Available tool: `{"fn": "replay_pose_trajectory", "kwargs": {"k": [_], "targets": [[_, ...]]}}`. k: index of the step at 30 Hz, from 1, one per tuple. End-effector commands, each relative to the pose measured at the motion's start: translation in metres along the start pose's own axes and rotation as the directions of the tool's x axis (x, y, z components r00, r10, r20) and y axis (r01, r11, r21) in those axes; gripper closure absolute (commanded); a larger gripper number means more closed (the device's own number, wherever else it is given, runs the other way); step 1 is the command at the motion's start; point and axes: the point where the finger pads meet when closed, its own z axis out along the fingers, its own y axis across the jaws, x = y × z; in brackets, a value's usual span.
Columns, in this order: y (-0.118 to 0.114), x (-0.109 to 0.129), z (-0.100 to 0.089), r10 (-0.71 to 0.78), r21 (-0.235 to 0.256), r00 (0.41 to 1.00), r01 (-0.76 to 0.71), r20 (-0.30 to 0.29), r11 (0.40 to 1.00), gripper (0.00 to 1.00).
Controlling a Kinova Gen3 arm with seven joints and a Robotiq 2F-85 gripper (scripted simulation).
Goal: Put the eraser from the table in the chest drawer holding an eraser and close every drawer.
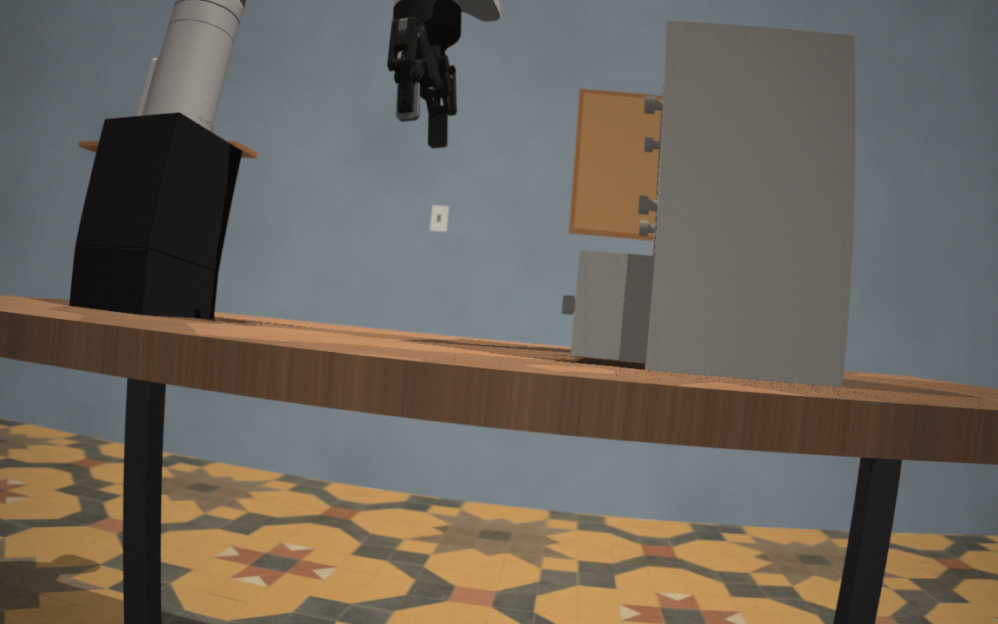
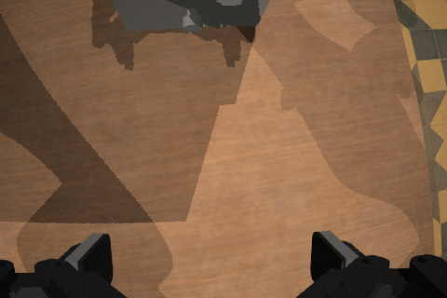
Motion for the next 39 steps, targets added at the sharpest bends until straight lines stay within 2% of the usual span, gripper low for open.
{"fn": "replay_pose_trajectory", "kwargs": {"k": [1,10,13,18,28,30,39], "targets": [[0.000,-0.001,0.004,-0.041,0.031,0.996,0.043,-0.075,0.999,0.00],[-0.003,0.009,0.011,-0.032,0.038,0.981,0.040,-0.192,0.998,0.00],[-0.002,0.009,0.014,-0.034,0.034,0.979,0.041,-0.202,0.999,0.00],[0.000,0.012,0.024,-0.037,0.026,0.963,0.046,-0.265,0.999,0.00],[-0.002,0.024,0.039,-0.019,0.030,0.910,0.034,-0.415,0.999,0.00],[-0.002,0.024,0.039,-0.019,0.030,0.910,0.034,-0.415,0.999,0.00],[-0.008,0.035,0.057,-0.022,0.054,0.840,0.061,-0.543,0.997,0.00]]}}
